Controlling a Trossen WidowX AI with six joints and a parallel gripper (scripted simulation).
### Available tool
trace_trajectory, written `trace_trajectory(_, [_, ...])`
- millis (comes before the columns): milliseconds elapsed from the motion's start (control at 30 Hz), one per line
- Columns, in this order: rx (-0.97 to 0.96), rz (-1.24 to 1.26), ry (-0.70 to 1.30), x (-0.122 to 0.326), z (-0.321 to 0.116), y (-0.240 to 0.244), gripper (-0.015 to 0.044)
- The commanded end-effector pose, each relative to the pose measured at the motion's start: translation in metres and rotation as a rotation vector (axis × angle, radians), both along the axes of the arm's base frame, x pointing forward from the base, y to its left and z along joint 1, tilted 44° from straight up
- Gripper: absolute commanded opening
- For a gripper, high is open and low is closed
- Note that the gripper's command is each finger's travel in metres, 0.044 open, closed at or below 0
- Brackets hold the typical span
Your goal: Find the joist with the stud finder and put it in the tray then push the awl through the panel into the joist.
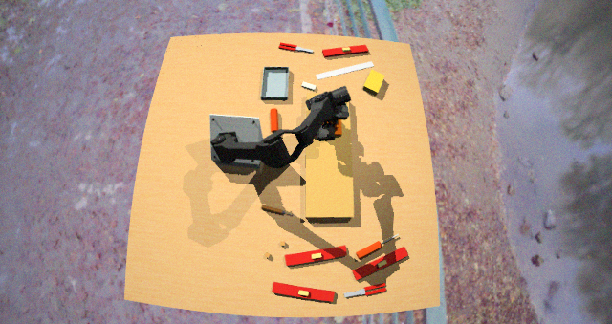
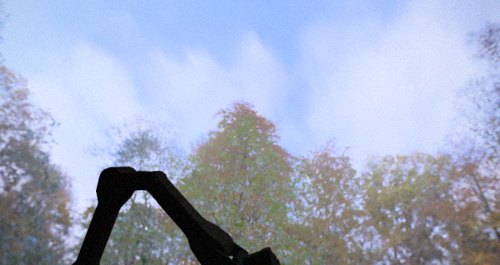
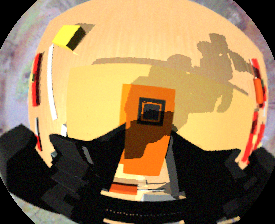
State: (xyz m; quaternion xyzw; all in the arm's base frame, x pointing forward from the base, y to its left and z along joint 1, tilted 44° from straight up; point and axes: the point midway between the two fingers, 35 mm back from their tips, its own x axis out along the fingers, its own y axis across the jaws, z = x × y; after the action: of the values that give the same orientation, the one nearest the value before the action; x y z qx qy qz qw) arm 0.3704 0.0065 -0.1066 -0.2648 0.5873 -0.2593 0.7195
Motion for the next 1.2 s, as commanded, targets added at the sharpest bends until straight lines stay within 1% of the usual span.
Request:
trace_trajectory(0, [-0.009,-0.004,-0.004,0.000,0.009,-0.010,0.0000])
trace_trajectory(1167, [-0.013,-0.004,-0.002,-0.005,0.055,-0.059,0.0000])
